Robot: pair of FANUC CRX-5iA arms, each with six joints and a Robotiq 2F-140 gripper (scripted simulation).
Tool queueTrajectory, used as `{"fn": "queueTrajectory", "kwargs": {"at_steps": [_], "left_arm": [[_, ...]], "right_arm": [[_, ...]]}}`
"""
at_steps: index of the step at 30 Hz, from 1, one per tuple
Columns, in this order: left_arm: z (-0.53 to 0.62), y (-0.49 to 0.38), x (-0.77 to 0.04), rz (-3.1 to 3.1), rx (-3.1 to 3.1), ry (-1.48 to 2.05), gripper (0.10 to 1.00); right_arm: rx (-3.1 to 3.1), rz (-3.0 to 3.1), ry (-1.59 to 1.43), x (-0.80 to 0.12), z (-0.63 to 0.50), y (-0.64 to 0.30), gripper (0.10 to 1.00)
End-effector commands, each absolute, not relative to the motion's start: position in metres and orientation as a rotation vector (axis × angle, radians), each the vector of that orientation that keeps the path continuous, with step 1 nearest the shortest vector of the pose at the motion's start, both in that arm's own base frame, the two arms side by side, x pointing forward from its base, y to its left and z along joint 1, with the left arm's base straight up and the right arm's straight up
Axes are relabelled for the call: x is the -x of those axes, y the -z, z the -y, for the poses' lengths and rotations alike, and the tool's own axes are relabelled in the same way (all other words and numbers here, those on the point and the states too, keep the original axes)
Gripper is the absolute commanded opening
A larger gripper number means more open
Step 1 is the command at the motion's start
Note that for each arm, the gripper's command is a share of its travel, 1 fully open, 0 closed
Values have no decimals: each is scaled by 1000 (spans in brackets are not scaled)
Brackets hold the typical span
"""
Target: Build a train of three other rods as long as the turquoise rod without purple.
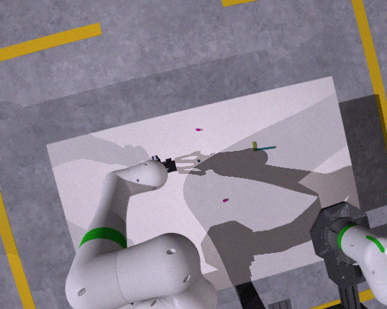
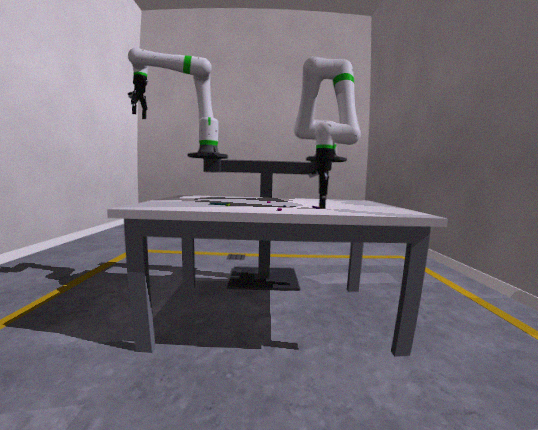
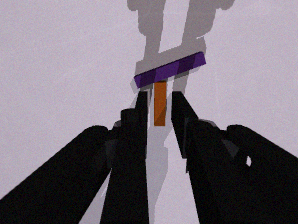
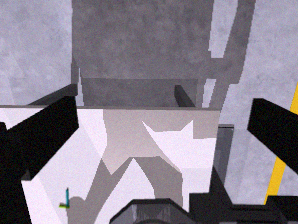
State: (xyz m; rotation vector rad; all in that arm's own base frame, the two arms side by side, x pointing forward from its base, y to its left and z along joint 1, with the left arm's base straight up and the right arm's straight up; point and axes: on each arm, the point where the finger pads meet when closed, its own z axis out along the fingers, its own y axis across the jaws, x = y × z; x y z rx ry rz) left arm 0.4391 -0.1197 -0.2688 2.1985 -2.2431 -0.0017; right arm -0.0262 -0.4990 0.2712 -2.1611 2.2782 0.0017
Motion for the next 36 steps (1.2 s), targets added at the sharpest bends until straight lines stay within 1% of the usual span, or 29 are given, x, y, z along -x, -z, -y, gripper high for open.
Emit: {"fn": "queueTrajectory", "kwargs": {"at_steps": [1, 7, 8, 36], "left_arm": [[120, 268, -440, 2243, -2199, 0, 231], [120, 268, -440, 2243, -2199, 0, 231], [120, 268, -440, 2243, -2199, 0, 124], [120, 268, -440, 2243, -2199, 0, 124]], "right_arm": [[2162, -2279, 0, 26, 499, -272, 1000], [2162, -2279, 0, 26, 499, -272, 1000], [2162, -2279, 0, 26, 499, -272, 1000], [2162, -2279, 0, 26, 499, -272, 1000]]}}
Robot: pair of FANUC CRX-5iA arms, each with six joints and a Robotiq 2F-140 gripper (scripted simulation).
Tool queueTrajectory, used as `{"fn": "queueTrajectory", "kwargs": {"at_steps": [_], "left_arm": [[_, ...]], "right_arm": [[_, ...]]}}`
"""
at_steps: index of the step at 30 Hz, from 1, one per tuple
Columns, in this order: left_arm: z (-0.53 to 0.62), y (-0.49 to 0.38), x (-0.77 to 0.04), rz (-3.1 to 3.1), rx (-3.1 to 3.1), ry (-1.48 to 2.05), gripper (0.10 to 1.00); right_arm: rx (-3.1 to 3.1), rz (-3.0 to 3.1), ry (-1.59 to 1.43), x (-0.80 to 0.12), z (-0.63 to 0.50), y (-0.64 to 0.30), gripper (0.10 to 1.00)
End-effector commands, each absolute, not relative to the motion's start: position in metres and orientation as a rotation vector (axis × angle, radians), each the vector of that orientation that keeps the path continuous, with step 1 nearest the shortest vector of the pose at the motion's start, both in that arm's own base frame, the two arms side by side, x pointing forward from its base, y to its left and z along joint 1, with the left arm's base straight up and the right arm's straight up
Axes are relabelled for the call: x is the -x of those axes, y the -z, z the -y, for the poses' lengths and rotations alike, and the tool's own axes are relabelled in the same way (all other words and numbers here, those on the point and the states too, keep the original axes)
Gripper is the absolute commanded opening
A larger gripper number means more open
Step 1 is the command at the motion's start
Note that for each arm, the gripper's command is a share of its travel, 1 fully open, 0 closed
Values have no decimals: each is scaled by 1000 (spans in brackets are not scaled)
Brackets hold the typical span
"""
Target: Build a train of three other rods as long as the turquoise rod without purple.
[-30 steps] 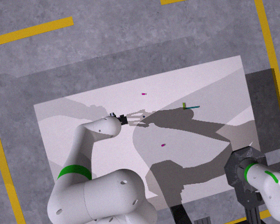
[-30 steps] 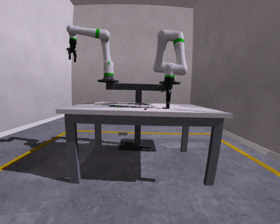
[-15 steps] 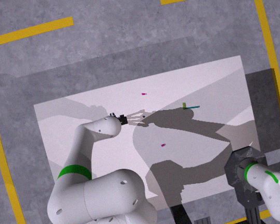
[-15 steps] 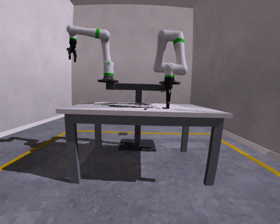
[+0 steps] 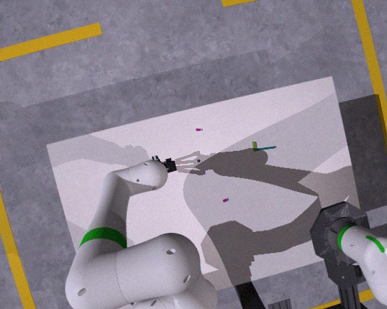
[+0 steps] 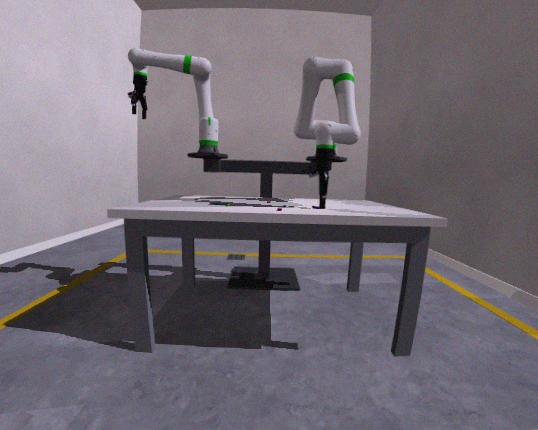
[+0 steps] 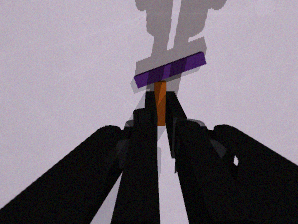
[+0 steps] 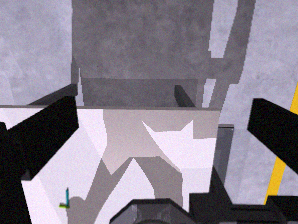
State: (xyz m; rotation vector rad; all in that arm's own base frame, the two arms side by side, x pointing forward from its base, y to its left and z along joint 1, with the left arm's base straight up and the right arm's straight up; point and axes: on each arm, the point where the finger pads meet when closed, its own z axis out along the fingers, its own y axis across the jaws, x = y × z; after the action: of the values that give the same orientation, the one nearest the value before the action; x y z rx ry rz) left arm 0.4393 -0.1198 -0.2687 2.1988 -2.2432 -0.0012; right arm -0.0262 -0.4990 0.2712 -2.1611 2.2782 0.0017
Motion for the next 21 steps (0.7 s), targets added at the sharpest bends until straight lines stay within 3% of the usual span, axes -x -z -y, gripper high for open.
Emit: {"fn": "queueTrajectory", "kwargs": {"at_steps": [1, 21], "left_arm": [[120, 268, -440, 2243, -2199, 0, 124], [120, 204, -440, 2243, -2199, 0, 124]], "right_arm": [[2162, -2279, 0, 26, 499, -272, 1000], [2162, -2279, 0, 26, 499, -272, 1000]]}}
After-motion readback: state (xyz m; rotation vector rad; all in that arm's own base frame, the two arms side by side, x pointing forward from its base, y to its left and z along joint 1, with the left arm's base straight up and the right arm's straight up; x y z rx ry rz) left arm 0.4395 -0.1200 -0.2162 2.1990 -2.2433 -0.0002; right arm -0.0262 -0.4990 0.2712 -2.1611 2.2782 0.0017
